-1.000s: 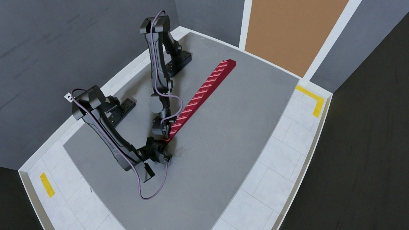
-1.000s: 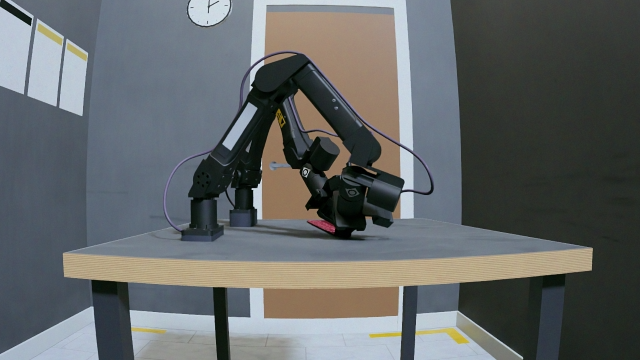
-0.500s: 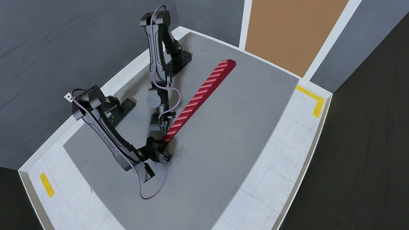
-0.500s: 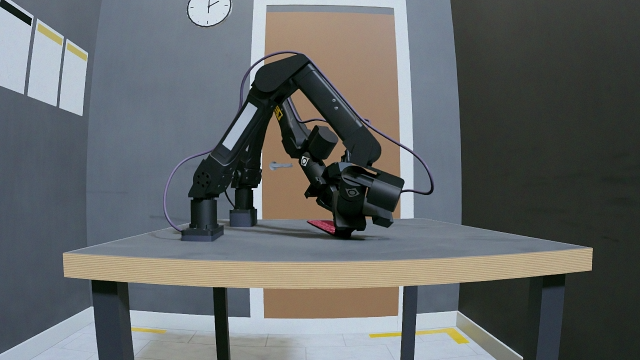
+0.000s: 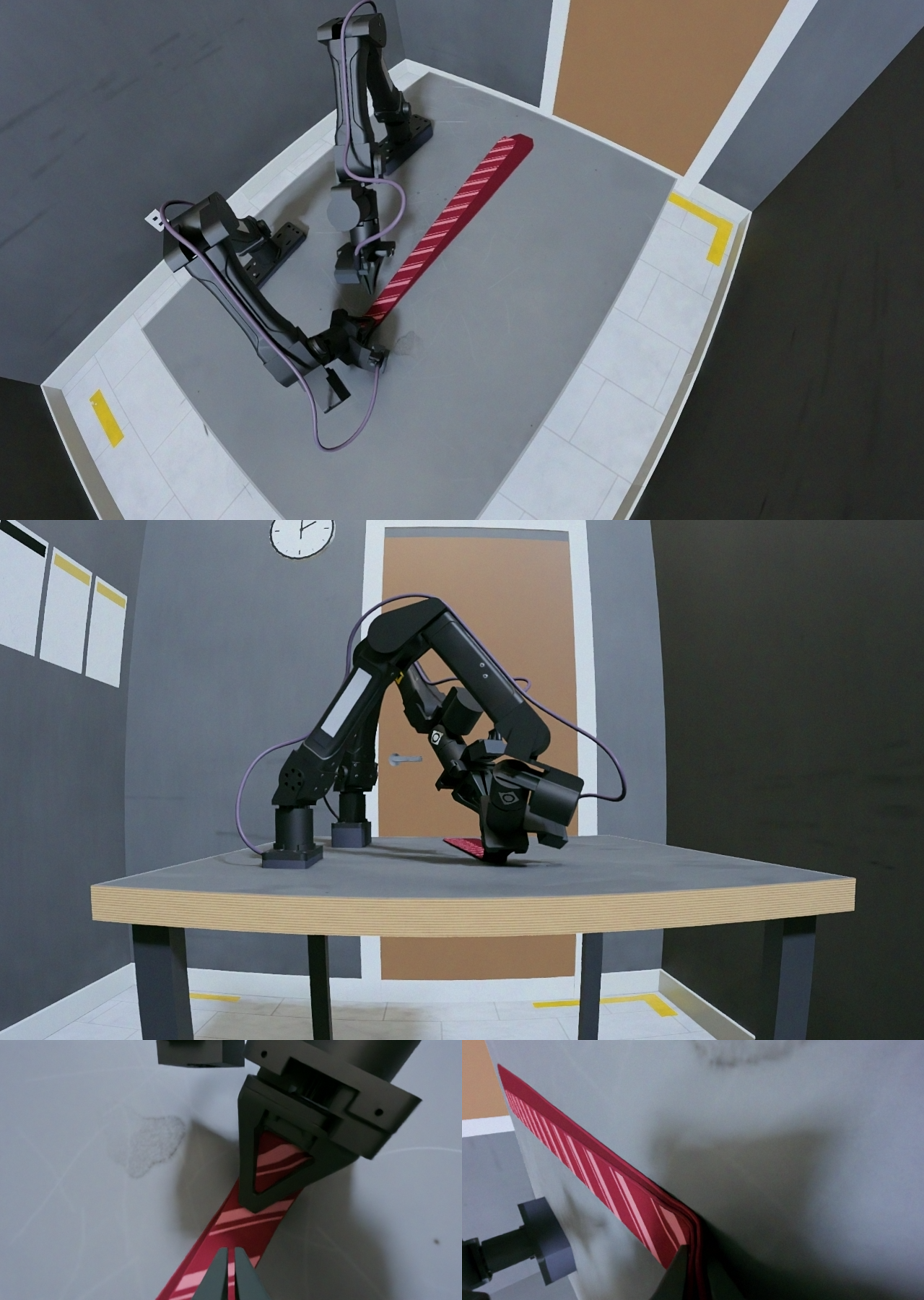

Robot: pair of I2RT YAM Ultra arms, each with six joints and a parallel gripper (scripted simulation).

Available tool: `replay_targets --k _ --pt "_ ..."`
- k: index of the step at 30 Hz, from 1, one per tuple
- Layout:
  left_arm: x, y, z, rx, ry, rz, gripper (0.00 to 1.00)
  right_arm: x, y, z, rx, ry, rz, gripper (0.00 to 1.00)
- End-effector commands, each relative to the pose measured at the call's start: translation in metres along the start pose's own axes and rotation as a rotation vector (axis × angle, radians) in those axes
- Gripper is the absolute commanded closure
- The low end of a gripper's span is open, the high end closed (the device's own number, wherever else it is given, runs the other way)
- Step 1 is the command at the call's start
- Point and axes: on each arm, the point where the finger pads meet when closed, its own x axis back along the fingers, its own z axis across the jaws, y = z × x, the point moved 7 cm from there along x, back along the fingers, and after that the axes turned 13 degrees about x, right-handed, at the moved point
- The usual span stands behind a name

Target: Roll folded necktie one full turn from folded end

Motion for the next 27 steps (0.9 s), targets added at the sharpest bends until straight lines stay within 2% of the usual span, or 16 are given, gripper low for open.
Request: replay_targets --k 1,11,15,27 --pt "0.015 0.016 -0.002 0.014 -0.014 -0.018 0.96 0.004 0.002 -0.001 0.014 -0.004 -0.019 0.93" --pt "0.021 0.020 -0.002 0.015 -0.013 -0.018 0.96 0.004 0.002 -0.001 0.014 -0.004 -0.019 0.93" --pt "0.026 0.021 0.001 0.021 -0.004 -0.030 0.90 0.004 0.002 -0.001 0.014 -0.012 -0.017 0.93" --pt "0.085 0.029 0.034 0.081 0.091 -0.167 0.73 0.004 0.003 0.007 0.013 -0.113 0.006 0.93"
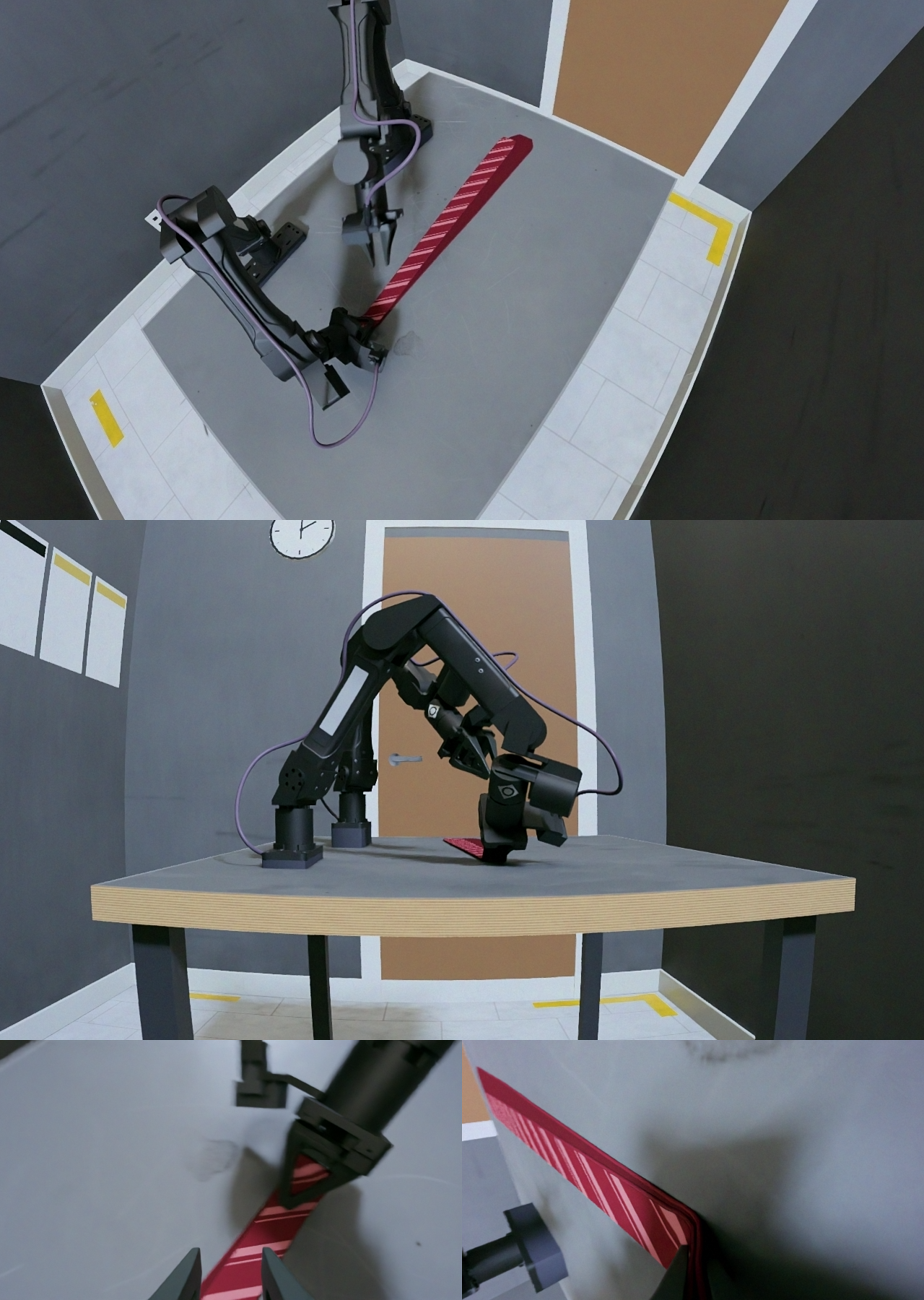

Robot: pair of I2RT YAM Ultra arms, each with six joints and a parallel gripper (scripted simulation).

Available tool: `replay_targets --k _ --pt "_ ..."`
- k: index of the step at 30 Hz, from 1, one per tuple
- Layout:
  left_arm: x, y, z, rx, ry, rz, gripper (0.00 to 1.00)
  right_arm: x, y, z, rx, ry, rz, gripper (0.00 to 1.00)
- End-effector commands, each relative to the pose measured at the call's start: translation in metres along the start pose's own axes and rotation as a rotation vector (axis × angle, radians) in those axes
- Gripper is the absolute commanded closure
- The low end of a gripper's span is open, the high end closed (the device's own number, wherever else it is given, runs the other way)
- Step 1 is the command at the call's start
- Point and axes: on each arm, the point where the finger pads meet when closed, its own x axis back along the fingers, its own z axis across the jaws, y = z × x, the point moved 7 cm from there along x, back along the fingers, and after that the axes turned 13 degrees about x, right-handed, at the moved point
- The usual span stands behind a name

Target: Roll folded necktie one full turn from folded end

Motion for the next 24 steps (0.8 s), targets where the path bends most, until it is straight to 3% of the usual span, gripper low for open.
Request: replay_targets --k 1,16,18,24 --pt "0.015 0.008 0.011 0.025 0.041 -0.050 0.73 0.001 0.004 0.003 0.026 -0.055 -0.007 0.93" --pt "0.139 0.052 0.094 0.165 0.268 -0.381 0.48 -0.004 0.008 0.022 0.023 -0.329 0.053 0.93" --pt "0.139 0.052 0.094 0.165 0.268 -0.381 0.48 -0.004 0.008 0.022 0.023 -0.329 0.053 0.93" --pt "0.190 0.072 0.130 0.225 0.365 -0.523 0.39 -0.008 0.010 0.032 0.021 -0.467 0.083 0.93"
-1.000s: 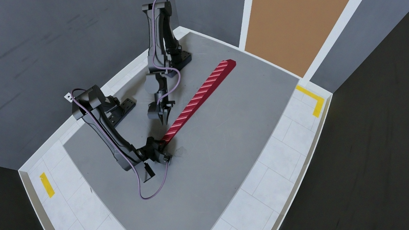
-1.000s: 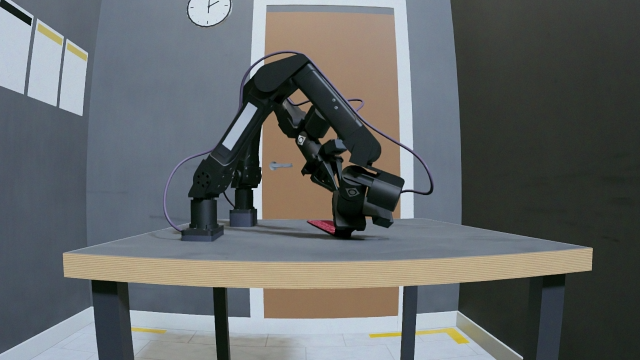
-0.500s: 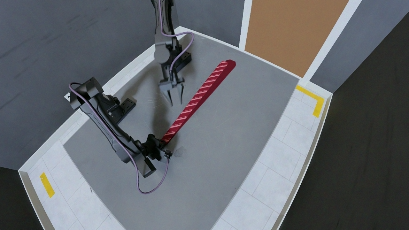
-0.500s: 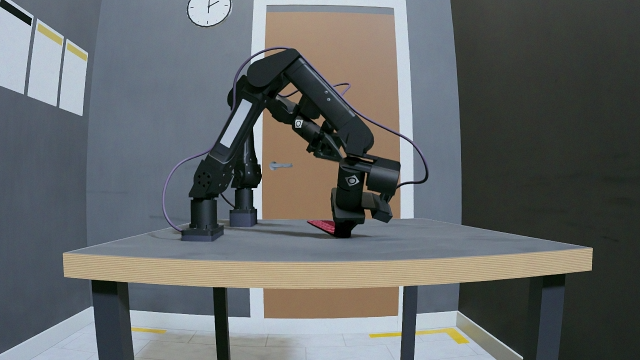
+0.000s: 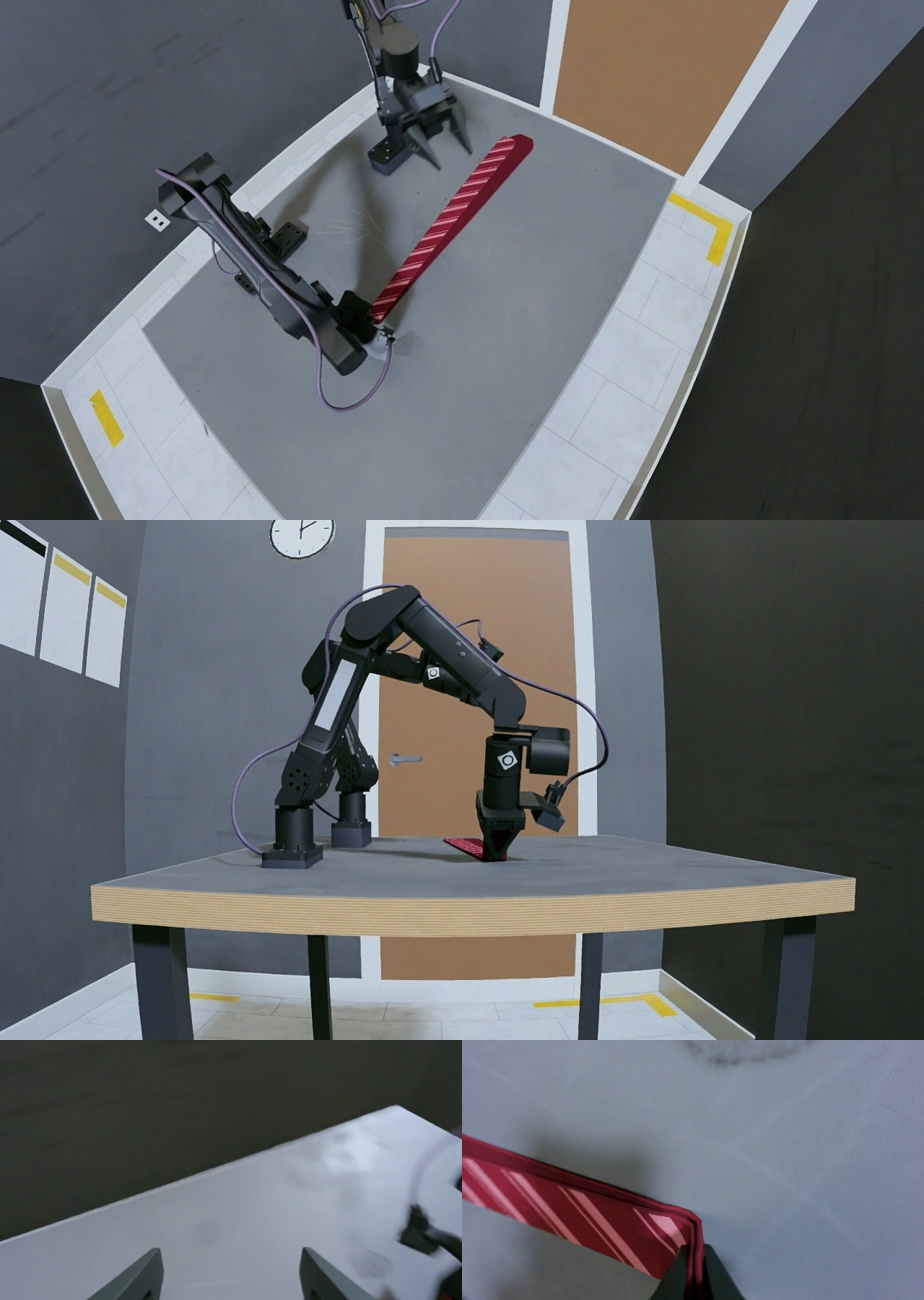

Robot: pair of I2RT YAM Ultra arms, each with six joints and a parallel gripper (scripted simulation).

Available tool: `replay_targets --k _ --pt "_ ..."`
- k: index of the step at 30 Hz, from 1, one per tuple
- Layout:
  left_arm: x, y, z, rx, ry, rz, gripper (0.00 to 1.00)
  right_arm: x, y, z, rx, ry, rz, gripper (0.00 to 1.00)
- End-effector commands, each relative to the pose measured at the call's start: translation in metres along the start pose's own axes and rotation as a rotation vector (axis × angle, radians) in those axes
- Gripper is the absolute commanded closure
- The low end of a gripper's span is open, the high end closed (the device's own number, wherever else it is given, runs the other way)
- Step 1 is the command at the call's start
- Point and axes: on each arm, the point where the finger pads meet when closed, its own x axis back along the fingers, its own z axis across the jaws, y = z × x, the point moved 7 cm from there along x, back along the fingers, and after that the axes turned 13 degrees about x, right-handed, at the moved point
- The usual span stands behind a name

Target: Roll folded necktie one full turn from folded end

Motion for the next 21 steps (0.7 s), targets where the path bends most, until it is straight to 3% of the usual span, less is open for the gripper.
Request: replay_targets --k 1,9,11,21 --pt "0.019 0.034 0.023 0.028 0.055 -0.096 0.37 -0.001 0.003 0.004 -0.002 -0.139 0.008 0.93" --pt "0.042 0.088 0.070 0.099 0.167 -0.262 0.24 -0.003 0.006 0.018 -0.004 -0.334 0.053 0.93" --pt "0.042 0.088 0.070 0.099 0.167 -0.262 0.24 -0.003 0.006 0.018 -0.004 -0.334 0.053 0.93" --pt "0.059 0.132 0.107 0.155 0.256 -0.393 0.08 -0.008 0.011 0.035 -0.008 -0.575 0.111 0.93"
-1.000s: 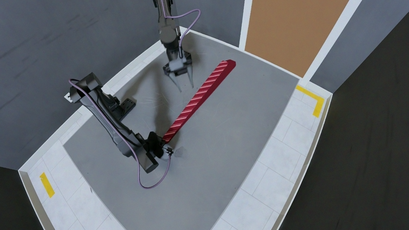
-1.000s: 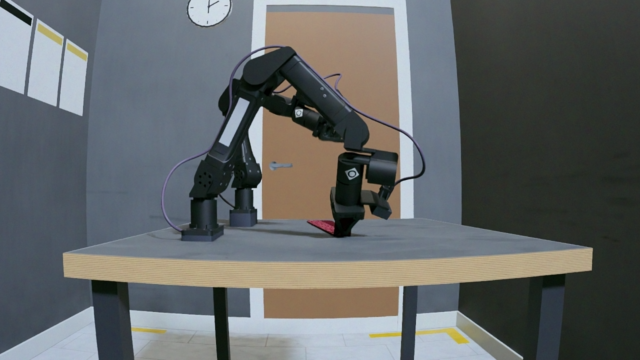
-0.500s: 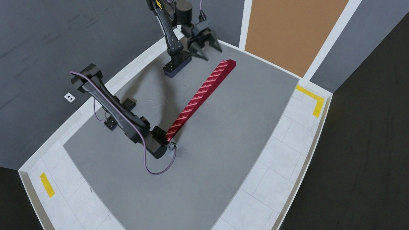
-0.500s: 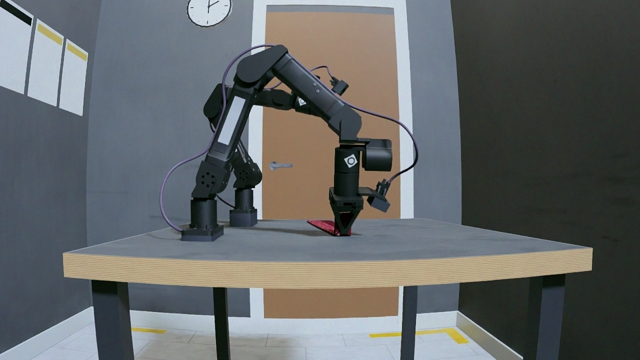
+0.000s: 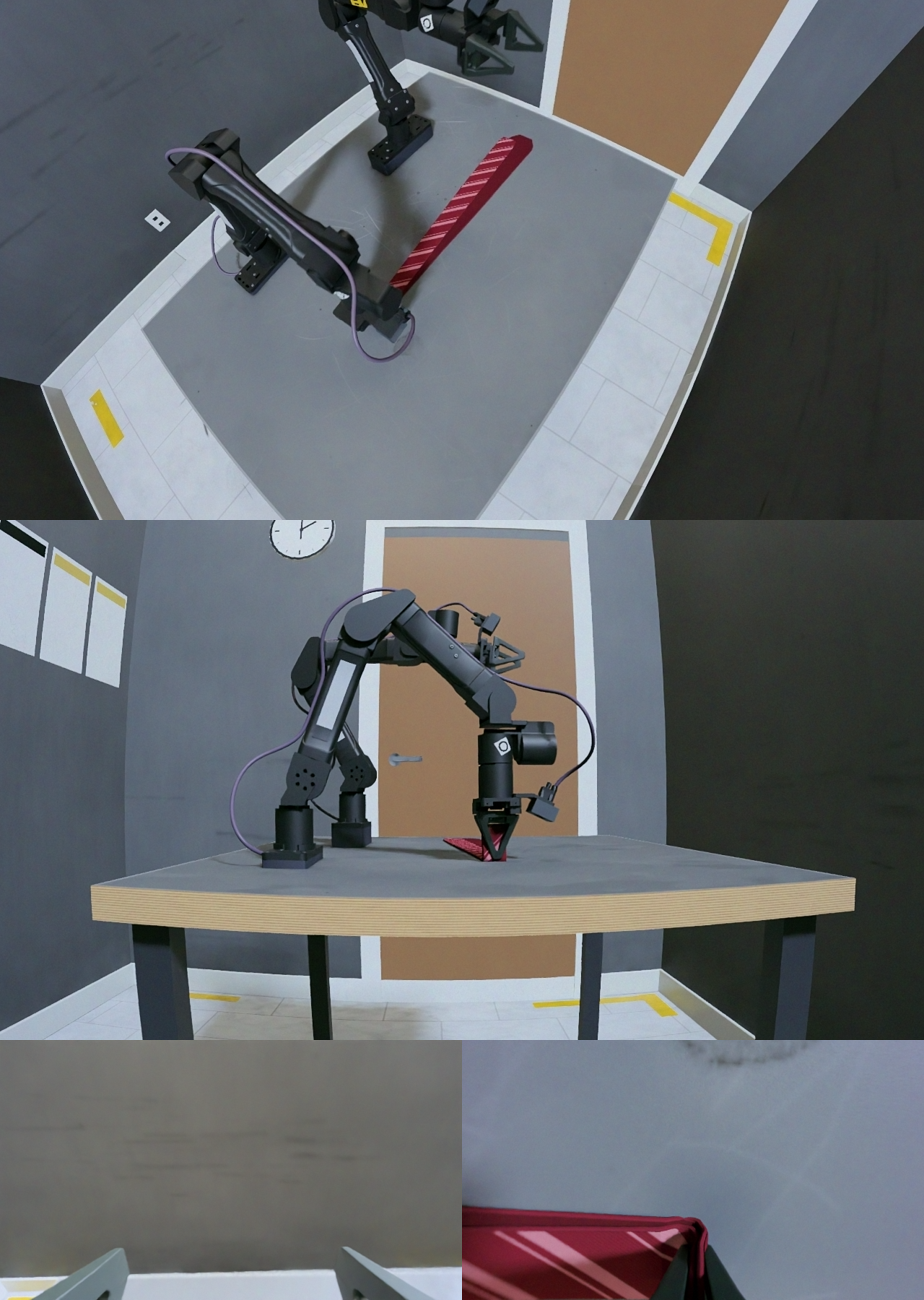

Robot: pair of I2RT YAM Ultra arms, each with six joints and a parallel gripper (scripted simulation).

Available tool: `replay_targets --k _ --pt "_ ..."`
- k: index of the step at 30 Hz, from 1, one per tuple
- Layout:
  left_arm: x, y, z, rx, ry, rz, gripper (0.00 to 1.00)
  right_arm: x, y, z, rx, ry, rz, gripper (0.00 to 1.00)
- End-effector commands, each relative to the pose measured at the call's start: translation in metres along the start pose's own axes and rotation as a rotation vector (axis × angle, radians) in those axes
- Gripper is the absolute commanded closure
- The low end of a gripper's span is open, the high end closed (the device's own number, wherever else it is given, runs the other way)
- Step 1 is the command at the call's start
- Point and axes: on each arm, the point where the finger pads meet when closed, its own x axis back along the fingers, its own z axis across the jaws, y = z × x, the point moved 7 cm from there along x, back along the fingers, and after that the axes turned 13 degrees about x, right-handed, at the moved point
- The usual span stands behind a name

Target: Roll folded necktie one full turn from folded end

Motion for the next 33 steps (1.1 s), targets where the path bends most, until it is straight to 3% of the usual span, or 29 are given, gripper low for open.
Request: replay_targets --k 1,5,22,33 --pt "-0.003 0.025 -0.001 0.032 -0.020 -0.062 0.06 0.003 0.003 0.000 -0.029 -0.149 0.020 0.93" --pt "-0.004 0.030 0.002 0.038 -0.012 -0.075 0.00 0.003 0.005 0.007 -0.030 -0.238 0.043 0.93" --pt "-0.004 0.030 0.002 0.038 -0.012 -0.075 0.00 -0.004 0.009 0.025 -0.032 -0.511 0.108 0.93" --pt "-0.004 0.030 0.002 0.038 -0.012 -0.075 0.00 -0.007 0.011 0.030 -0.032 -0.601 0.130 0.93"
